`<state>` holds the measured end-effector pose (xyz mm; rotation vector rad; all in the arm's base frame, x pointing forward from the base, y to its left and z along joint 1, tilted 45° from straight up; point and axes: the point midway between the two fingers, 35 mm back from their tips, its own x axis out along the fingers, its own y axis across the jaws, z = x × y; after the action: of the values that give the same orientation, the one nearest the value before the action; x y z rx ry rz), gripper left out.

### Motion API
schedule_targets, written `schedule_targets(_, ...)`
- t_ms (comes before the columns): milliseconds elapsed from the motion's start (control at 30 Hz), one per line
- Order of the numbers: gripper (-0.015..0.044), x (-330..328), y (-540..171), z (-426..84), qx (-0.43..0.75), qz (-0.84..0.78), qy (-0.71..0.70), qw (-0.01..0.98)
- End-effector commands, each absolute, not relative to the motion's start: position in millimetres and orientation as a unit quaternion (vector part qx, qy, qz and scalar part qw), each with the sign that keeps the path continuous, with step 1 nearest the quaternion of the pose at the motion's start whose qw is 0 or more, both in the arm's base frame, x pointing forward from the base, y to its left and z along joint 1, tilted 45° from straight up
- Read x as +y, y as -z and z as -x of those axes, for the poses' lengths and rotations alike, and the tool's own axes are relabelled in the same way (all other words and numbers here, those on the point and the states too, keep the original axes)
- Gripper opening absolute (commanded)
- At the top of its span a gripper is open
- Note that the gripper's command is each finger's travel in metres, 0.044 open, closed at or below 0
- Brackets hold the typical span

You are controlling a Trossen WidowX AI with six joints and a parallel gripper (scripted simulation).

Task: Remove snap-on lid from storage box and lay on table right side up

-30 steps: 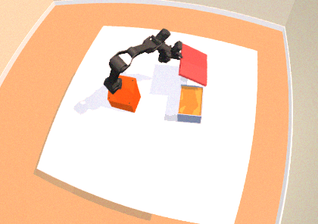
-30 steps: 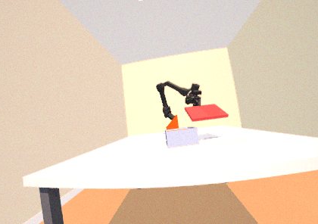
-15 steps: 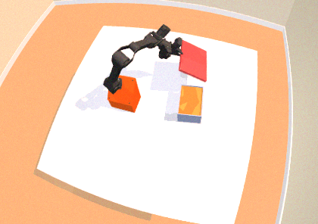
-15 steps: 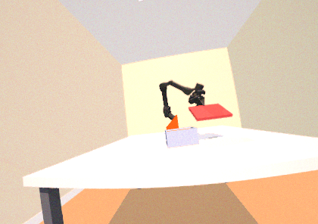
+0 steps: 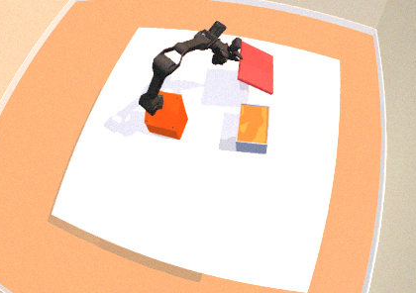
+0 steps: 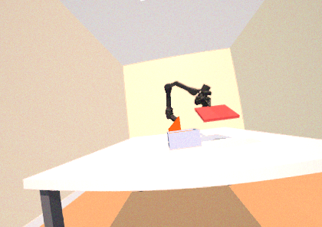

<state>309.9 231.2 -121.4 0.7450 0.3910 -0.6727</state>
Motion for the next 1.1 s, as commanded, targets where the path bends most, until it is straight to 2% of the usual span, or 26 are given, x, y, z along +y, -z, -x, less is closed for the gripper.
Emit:
schedule_targets(0, 0.0000, 242, 126, -309, 0.182, -0.359, 0.316, 0.859)
schedule_targets(333, 0.0000, 254, 136, -306, 0.182, -0.359, 0.316, 0.859)
schedule_targets(1067, 0.0000, 235, 148, -305, 0.182, -0.359, 0.316, 0.859)
